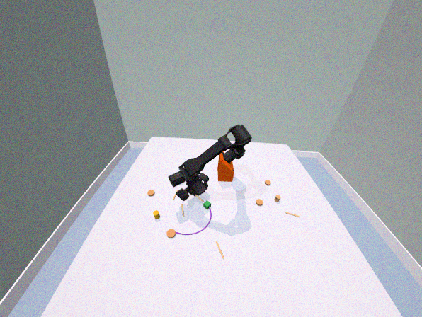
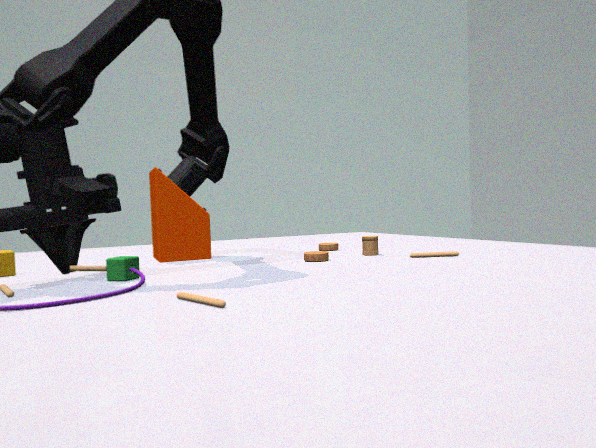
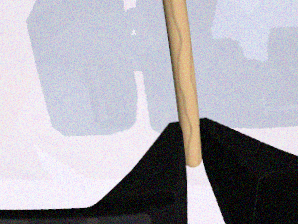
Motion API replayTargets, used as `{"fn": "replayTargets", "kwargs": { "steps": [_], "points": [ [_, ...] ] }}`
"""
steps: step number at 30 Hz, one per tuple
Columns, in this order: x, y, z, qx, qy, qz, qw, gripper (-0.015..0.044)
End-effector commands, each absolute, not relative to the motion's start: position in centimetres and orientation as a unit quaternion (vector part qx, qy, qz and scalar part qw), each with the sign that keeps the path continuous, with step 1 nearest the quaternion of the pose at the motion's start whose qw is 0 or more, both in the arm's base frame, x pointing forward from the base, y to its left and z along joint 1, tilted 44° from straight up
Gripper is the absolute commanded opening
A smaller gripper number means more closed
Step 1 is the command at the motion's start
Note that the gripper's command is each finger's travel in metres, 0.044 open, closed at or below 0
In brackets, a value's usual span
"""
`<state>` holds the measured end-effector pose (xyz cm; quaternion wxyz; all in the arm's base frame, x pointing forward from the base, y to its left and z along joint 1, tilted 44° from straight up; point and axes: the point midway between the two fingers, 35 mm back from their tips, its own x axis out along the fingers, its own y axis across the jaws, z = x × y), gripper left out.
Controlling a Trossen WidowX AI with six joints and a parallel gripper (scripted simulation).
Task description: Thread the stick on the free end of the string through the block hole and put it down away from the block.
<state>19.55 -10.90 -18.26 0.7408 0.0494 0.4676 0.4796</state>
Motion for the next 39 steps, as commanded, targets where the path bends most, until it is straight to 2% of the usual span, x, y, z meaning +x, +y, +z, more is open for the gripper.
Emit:
{"fn": "replayTargets", "kwargs": {
  "steps": [1,24,39],
  "points": [
    [19.4,-11.6,-18.6,0.046,0.468,0.479,0.741,0.0],
    [17.3,-12.3,-19.1,0.073,0.478,0.475,0.735,0.0],
    [16.2,-11.4,-20.6,0.036,0.478,0.427,0.766,0.0]
  ]
}}
